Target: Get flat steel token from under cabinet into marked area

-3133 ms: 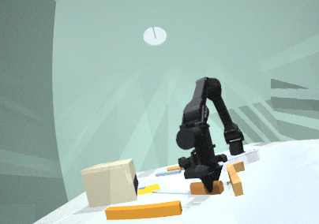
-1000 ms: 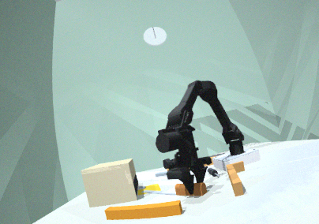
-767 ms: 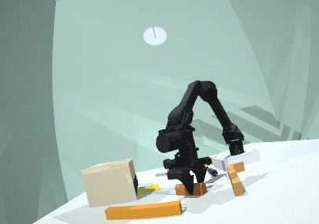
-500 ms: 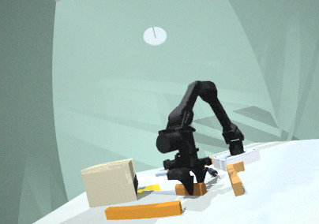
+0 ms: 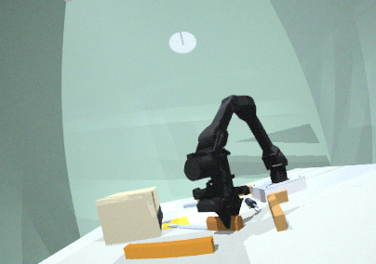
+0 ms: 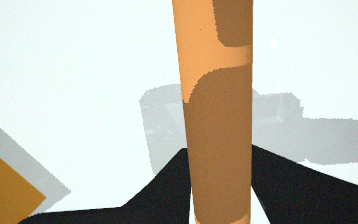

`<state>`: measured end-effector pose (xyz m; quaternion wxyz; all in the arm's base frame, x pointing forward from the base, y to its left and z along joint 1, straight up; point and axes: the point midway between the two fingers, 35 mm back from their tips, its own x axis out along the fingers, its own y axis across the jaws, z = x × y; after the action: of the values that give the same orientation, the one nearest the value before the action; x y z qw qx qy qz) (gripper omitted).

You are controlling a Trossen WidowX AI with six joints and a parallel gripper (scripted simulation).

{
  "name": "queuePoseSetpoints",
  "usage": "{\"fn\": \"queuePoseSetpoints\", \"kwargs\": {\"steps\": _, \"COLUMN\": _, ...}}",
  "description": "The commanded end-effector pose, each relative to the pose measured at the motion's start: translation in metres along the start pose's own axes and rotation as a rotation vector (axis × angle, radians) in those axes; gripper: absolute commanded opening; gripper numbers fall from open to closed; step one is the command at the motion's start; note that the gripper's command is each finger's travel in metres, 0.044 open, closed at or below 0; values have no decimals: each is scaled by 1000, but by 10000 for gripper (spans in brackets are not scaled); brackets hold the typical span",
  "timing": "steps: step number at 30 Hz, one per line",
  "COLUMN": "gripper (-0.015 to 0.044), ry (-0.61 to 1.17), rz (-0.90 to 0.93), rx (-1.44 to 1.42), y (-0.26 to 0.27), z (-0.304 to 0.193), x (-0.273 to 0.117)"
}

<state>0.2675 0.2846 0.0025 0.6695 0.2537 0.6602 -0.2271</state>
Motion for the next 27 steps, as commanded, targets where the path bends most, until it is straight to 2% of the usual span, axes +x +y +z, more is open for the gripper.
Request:
{"fn": "queuePoseSetpoints", "kwargs": {"steps": 1, "gripper": 26, "ry": 0, "rz": 3, "rx": -1, "y": 1, "z": 0, "x": 0}}
{"fn": "queuePoseSetpoints", "kwargs": {"steps": 2, "gripper": 0, "ry": 0, "rz": 3, "rx": -1, "y": 1, "z": 0, "x": 0}}
{"fn": "queuePoseSetpoints", "kwargs": {"steps": 27, "gripper": 0, "ry": -6, "rz": -1, "rx": -8, "y": 1, "z": 40, "x": 0}}
